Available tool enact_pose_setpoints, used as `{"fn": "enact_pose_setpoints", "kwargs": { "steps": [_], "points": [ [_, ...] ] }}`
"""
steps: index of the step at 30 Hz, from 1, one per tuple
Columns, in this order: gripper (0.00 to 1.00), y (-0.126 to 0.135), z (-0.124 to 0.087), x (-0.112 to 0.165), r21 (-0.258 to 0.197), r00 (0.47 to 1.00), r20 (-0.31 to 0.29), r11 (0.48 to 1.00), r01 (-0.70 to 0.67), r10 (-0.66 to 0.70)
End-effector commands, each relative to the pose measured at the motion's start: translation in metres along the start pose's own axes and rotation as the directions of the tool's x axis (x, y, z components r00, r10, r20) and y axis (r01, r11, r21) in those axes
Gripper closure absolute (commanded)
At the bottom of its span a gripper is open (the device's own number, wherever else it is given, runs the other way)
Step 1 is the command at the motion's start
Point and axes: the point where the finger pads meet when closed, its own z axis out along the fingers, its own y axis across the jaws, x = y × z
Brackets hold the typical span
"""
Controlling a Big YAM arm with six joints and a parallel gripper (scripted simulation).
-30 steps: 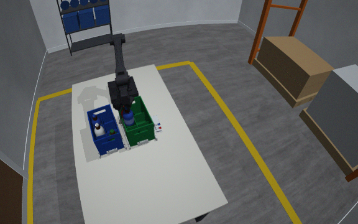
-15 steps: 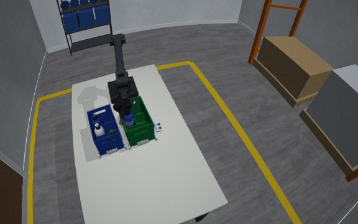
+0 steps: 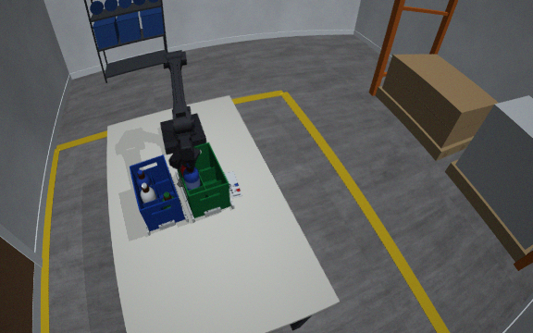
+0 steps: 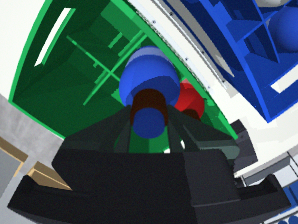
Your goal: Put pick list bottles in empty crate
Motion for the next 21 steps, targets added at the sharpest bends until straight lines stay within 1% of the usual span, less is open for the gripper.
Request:
{"fn": "enact_pose_setpoints", "kwargs": {
  "steps": [1, 2, 6, 14, 16, 18, 19, 20, 21],
  "points": [
    [1.0, 0.007, -0.02, -0.008, -0.038, 0.998, 0.055, 0.999, 0.006, -0.004],
    [1.0, 0.009, -0.022, -0.011, -0.043, 0.998, 0.062, 0.999, 0.007, -0.004],
    [1.0, 0.007, -0.008, -0.008, -0.029, 0.999, 0.041, 1.0, 0.006, -0.005],
    [1.0, 0.011, -0.015, -0.014, -0.048, 0.998, 0.068, 0.999, 0.007, -0.004],
    [1.0, 0.005, 0.003, -0.005, -0.024, 0.999, 0.034, 1.0, 0.006, -0.005],
    [1.0, 0.005, 0.007, -0.005, -0.022, 1.0, 0.031, 1.0, 0.006, -0.005],
    [1.0, 0.009, -0.007, -0.011, -0.04, 0.998, 0.057, 0.999, 0.006, -0.004],
    [1.0, 0.01, -0.011, -0.012, -0.045, 0.998, 0.064, 0.999, 0.007, -0.004],
    [1.0, 0.01, -0.009, -0.012, -0.045, 0.998, 0.065, 0.999, 0.007, -0.004]
  ]
}}
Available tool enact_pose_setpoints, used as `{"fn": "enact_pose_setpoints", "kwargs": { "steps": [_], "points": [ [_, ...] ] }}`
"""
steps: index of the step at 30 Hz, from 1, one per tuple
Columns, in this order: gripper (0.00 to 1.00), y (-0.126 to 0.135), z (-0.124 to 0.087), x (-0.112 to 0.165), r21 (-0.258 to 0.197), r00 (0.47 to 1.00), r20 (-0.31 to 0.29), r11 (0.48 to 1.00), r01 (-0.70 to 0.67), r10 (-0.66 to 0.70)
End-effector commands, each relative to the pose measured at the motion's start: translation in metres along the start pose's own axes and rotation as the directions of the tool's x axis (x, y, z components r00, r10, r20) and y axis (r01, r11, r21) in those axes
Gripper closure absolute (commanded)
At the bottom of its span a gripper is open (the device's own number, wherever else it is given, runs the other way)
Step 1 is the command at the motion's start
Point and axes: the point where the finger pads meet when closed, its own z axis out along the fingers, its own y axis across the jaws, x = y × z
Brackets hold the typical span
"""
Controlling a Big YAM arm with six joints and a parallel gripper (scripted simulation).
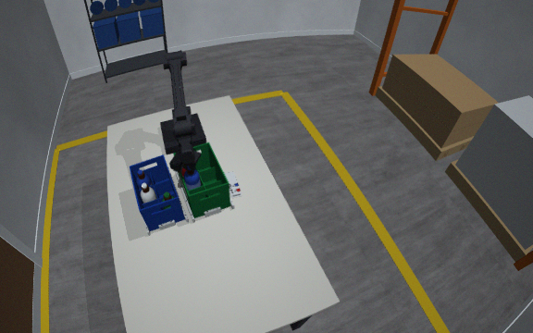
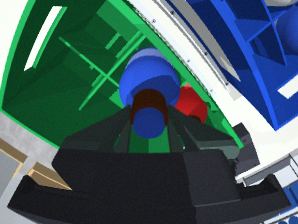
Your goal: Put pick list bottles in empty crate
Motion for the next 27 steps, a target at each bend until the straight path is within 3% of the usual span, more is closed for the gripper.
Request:
{"fn": "enact_pose_setpoints", "kwargs": {
  "steps": [1, 4, 7, 27],
  "points": [
    [1.0, 0.01, -0.025, -0.012, -0.045, 0.998, 0.066, 0.999, 0.007, -0.004],
    [1.0, 0.004, -0.016, -0.004, -0.03, 0.999, 0.042, 1.0, 0.005, -0.004],
    [1.0, 0.01, -0.027, -0.012, -0.046, 0.998, 0.065, 0.999, 0.006, -0.003],
    [1.0, 0.006, -0.017, -0.007, -0.034, 0.999, 0.05, 0.999, 0.006, -0.004]
  ]
}}
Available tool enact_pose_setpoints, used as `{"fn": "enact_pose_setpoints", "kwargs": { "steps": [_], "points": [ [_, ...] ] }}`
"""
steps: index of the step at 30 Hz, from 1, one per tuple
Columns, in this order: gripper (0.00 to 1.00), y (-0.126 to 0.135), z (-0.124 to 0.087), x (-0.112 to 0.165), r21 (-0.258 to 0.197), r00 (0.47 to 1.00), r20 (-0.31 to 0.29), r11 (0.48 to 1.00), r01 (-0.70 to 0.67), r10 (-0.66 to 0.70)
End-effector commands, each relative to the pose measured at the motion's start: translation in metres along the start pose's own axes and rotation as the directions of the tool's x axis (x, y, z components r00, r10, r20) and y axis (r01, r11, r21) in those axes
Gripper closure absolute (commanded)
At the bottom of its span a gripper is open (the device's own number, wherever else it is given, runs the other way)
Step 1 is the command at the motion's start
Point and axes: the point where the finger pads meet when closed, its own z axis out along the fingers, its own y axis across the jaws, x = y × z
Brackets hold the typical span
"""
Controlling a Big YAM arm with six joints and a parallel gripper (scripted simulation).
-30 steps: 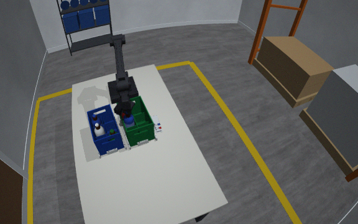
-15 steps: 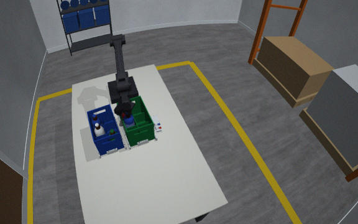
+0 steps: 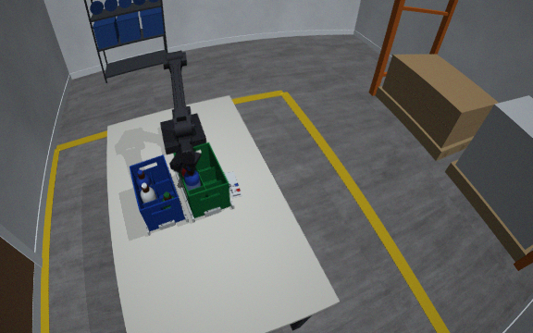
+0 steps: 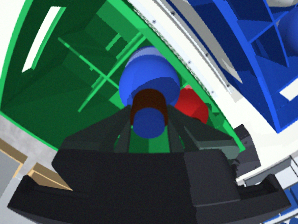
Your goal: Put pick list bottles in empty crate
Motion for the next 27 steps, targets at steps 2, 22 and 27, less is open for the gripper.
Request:
{"fn": "enact_pose_setpoints", "kwargs": {
  "steps": [2, 22, 27],
  "points": [
    [1.0, 0.0046, -0.0178, -0.0043, -0.026, 0.999, 0.038, 1.0, 0.005, -0.004],
    [1.0, 0.0082, -0.0195, -0.009, -0.036, 0.999, 0.051, 0.999, 0.005, -0.004],
    [1.0, 0.0093, -0.0172, -0.0104, -0.036, 0.999, 0.051, 0.999, 0.005, -0.004]
  ]
}}
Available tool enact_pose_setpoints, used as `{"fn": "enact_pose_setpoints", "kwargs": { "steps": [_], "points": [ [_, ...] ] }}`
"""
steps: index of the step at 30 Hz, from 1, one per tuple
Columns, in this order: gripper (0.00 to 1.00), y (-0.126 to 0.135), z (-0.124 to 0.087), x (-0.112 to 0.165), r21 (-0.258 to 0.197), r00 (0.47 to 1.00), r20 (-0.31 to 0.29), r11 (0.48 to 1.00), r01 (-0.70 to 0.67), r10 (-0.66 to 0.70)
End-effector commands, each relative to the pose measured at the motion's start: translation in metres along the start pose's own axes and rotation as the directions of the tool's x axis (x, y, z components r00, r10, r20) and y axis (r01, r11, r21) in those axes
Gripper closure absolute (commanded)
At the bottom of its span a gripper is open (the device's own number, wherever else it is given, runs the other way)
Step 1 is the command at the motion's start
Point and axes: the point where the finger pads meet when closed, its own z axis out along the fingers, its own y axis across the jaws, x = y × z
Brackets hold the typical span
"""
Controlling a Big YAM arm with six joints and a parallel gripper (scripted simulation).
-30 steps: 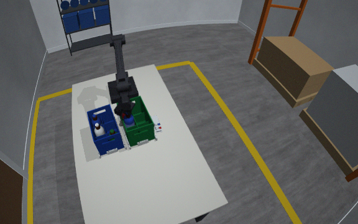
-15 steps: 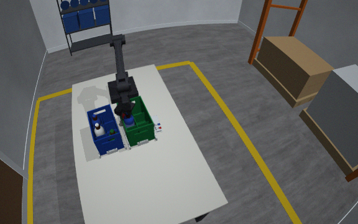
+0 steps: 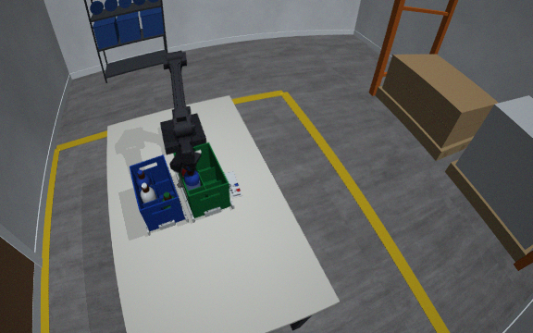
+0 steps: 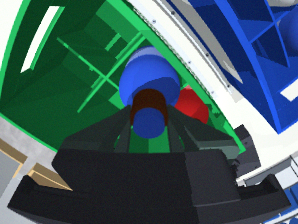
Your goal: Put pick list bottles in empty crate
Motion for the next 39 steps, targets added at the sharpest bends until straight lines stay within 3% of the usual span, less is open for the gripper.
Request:
{"fn": "enact_pose_setpoints", "kwargs": {
  "steps": [1, 6, 13, 39],
  "points": [
    [1.0, 0.009, -0.019, -0.01, -0.035, 0.999, 0.049, 0.999, 0.006, -0.004],
    [1.0, 0.007, -0.014, -0.01, -0.024, 0.999, 0.033, 1.0, 0.001, -0.001],
    [1.0, 0.015, -0.032, -0.018, -0.051, 0.997, 0.071, 0.999, 0.006, -0.003],
    [1.0, 0.017, -0.028, -0.019, -0.038, 0.999, 0.053, 0.999, 0.005, -0.003]
  ]
}}
